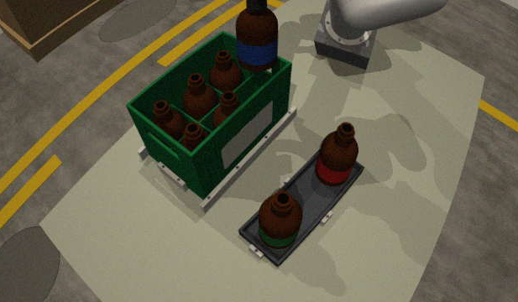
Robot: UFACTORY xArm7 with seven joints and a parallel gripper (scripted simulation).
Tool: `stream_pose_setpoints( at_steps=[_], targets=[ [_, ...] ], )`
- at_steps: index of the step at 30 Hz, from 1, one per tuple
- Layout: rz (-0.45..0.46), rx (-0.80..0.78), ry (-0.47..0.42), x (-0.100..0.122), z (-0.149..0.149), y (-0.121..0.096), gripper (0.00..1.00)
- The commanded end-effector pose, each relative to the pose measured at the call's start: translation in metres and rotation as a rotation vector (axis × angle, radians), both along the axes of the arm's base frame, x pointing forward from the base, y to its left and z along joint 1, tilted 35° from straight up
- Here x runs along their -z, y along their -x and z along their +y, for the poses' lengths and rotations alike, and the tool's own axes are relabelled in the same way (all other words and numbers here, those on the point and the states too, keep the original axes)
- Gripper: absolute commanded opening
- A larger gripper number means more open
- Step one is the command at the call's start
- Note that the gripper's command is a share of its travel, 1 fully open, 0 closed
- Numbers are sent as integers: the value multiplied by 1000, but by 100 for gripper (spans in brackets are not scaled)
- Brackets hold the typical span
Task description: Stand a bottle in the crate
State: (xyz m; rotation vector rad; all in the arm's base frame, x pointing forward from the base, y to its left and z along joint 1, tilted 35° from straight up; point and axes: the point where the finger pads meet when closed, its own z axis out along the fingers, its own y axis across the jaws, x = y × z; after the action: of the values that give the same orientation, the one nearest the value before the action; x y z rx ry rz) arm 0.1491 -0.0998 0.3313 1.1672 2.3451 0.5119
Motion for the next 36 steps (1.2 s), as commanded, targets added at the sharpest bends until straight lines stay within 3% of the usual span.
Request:
stream_pose_setpoints(
  at_steps=[1, 36],
  targets=[
    [-2, 1, 2, -1, 0, 0, 0],
    [-2, 1, 2, 22, 2, -16, 0]
  ],
)
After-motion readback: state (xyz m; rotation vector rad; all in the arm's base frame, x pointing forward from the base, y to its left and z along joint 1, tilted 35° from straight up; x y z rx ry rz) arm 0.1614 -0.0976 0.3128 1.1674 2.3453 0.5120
